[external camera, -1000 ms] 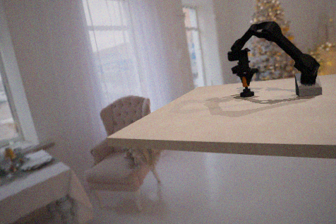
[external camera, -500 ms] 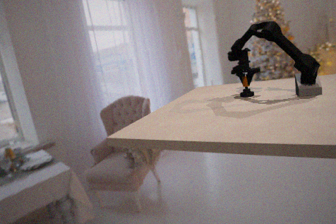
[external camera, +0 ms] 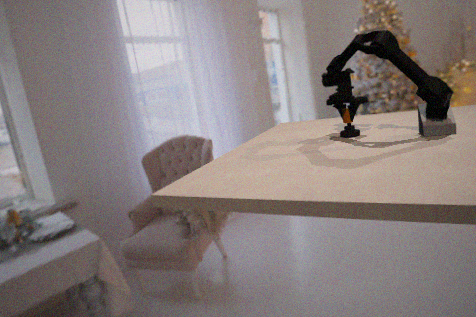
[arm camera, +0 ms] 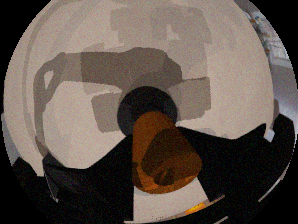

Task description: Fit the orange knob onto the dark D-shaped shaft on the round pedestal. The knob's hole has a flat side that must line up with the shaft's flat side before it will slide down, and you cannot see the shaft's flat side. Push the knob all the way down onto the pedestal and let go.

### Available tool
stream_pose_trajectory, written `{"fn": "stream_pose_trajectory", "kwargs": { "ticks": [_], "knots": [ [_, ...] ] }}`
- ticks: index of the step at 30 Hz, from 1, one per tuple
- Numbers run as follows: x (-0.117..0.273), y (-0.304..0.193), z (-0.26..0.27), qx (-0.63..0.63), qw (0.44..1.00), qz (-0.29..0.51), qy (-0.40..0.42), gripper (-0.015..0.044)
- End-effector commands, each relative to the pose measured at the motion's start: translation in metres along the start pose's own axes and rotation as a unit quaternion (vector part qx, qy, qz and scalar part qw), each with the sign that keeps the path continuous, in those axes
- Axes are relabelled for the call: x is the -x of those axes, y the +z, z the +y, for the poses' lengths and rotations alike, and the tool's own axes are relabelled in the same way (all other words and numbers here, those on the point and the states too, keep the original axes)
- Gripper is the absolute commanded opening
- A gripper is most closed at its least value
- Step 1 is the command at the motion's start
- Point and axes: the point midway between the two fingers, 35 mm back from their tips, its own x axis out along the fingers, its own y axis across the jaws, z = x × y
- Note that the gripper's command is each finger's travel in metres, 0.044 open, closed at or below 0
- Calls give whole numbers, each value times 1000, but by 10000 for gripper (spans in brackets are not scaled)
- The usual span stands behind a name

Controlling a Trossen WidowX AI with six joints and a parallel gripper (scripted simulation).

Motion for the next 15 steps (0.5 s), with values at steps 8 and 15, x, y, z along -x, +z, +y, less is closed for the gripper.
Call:
{"fn": "stream_pose_trajectory", "kwargs": {
  "ticks": [8, 15],
  "knots": [
    [-1, -2, 3, -1, 1000, -1, -1, 0],
    [-1, -3, 4, -1, 1000, -1, 0, 0]
  ]
}}
